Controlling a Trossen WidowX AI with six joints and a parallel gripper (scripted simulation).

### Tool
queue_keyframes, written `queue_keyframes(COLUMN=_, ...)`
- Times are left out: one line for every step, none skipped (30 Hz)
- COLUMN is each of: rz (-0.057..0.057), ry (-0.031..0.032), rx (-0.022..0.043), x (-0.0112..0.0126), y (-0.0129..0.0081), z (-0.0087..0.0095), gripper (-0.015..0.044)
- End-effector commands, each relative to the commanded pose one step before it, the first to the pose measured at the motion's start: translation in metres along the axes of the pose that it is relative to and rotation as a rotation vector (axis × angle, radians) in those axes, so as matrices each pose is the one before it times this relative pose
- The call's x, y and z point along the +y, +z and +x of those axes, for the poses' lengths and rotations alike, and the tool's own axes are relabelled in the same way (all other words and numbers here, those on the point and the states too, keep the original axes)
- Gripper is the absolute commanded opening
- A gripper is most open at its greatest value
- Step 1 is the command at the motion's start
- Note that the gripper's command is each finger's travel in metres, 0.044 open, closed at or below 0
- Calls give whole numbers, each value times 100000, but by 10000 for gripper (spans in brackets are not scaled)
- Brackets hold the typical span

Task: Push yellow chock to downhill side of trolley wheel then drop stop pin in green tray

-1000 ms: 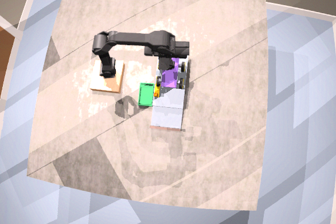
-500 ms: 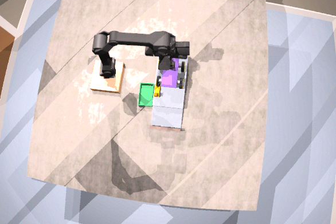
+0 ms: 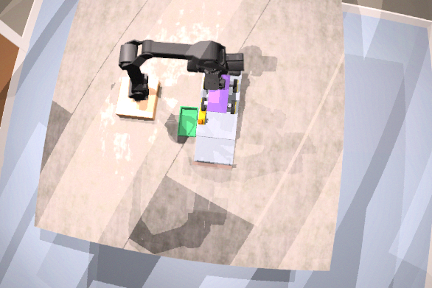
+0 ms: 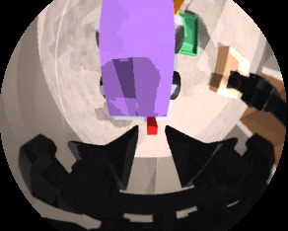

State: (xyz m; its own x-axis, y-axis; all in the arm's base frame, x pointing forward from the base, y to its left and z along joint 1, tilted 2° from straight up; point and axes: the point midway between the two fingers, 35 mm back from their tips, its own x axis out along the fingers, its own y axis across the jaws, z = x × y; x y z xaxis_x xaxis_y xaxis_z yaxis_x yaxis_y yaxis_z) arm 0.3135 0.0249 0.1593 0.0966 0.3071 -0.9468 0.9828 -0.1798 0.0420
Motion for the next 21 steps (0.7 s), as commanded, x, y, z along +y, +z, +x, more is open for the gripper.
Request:
queue_keyframes(rz=518, ry=1, rx=437, x=-9, y=-44, z=547, gripper=190)
queue_keyframes(rz=0, ry=0, rx=4, x=2, y=4, z=150, gripper=190)
queue_keyframes(rz=0, ry=0, rx=4, x=0, y=3, z=145, gripper=190)
queue_keyframes(rz=0, ry=0, rx=4, x=-1, y=3, z=148, gripper=190)
queue_keyframes(rz=0, ry=0, rx=4, x=-1, y=1, z=143, gripper=190)
queue_keyframes(rz=0, ry=0, rx=4, x=-2, y=1, z=146, gripper=190)
queue_keyframes(rz=0, ry=0, rx=4, x=0, y=0, z=143, gripper=190)
queue_keyframes(rz=0, ry=0, rx=5, x=-1, y=0, z=146, gripper=190)
queue_keyframes(rz=0, ry=0, rx=5, x=0, y=-1, z=143, gripper=190)
queue_keyframes(rz=0, ry=0, rx=5, x=-1, y=-1, z=146, gripper=190)
queue_keyframes(rz=0, ry=0, rx=5, x=0, y=-3, z=143, gripper=190)
queue_keyframes(rz=0, ry=0, rx=5, x=-1, y=-3, z=147, gripper=190)
queue_keyframes(rz=0, ry=0, rx=5, x=0, y=-4, z=143, gripper=190)
queue_keyframes(rz=0, ry=0, rx=5, x=-1, y=-4, z=146, gripper=190)
queue_keyframes(rz=0, ry=0, rx=5, x=0, y=-6, z=143, gripper=190)
queue_keyframes(rz=0, ry=0, rx=5, x=-1, y=-6, z=146, gripper=190)
queue_keyframes(rz=0, ry=0, rx=6, x=-1, y=-9, z=162, gripper=190)
queue_keyframes(rz=0, ry=0, rx=6, x=-2, y=-9, z=165, gripper=190)
queue_keyframes(rz=0, ry=0, rx=6, x=-3, y=-9, z=165, gripper=190)
queue_keyframes(rz=0, ry=0, rx=5, x=-3, y=-7, z=137, gripper=190)
queue_keyframes(rz=0, ry=0, rx=3, x=-2, y=-4, z=82, gripper=190)
